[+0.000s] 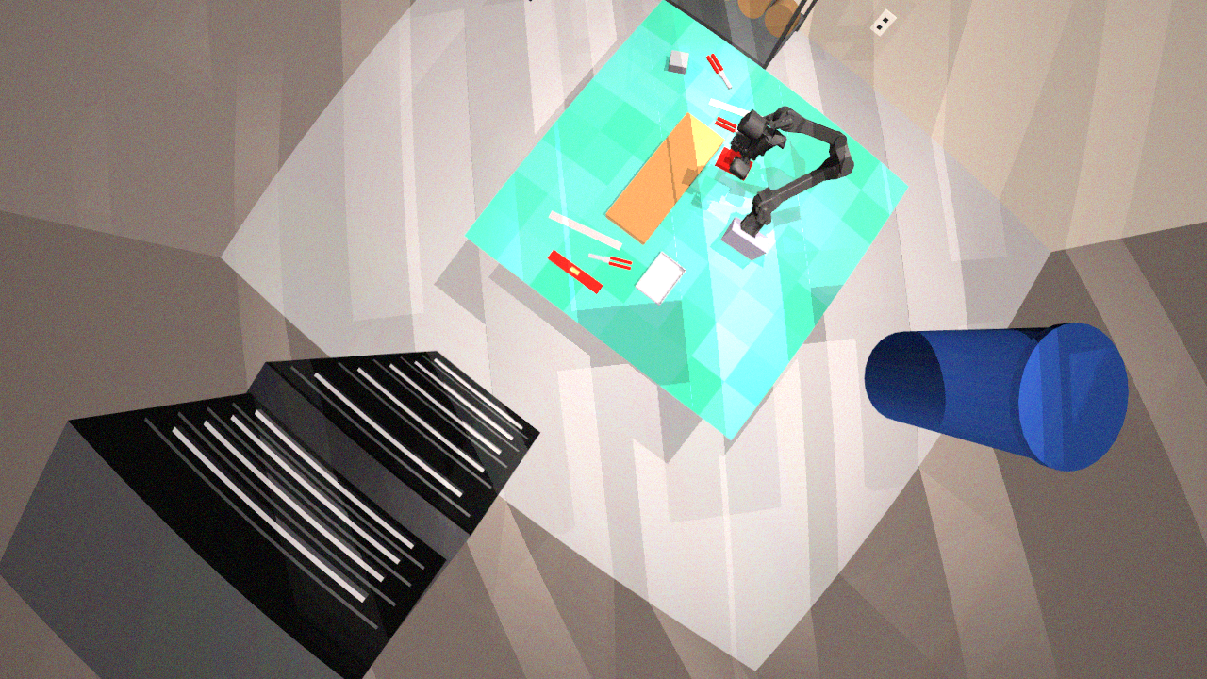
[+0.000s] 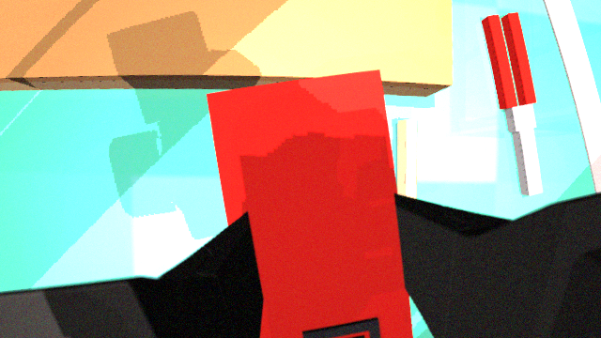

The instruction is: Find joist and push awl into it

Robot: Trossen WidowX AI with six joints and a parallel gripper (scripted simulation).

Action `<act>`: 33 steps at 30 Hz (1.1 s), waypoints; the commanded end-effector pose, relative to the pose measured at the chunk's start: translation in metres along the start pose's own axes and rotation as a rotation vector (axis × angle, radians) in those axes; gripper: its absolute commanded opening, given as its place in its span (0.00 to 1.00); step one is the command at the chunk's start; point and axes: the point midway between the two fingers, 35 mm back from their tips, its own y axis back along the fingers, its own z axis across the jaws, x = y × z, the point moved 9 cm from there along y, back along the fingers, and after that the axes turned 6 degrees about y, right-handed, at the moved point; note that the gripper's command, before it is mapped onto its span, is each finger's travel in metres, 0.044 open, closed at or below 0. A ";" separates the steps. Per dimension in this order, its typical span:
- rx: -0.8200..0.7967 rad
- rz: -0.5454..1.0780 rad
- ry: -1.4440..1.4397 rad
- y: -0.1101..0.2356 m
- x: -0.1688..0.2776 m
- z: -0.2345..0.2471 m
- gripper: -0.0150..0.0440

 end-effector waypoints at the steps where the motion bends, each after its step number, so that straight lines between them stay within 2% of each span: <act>1: 0.007 0.000 -0.004 0.004 -0.005 -0.002 0.25; 17: 0.023 -0.003 -0.085 0.004 -0.072 -0.040 0.25; 33: 0.056 -0.005 -0.168 -0.017 -0.138 -0.082 0.25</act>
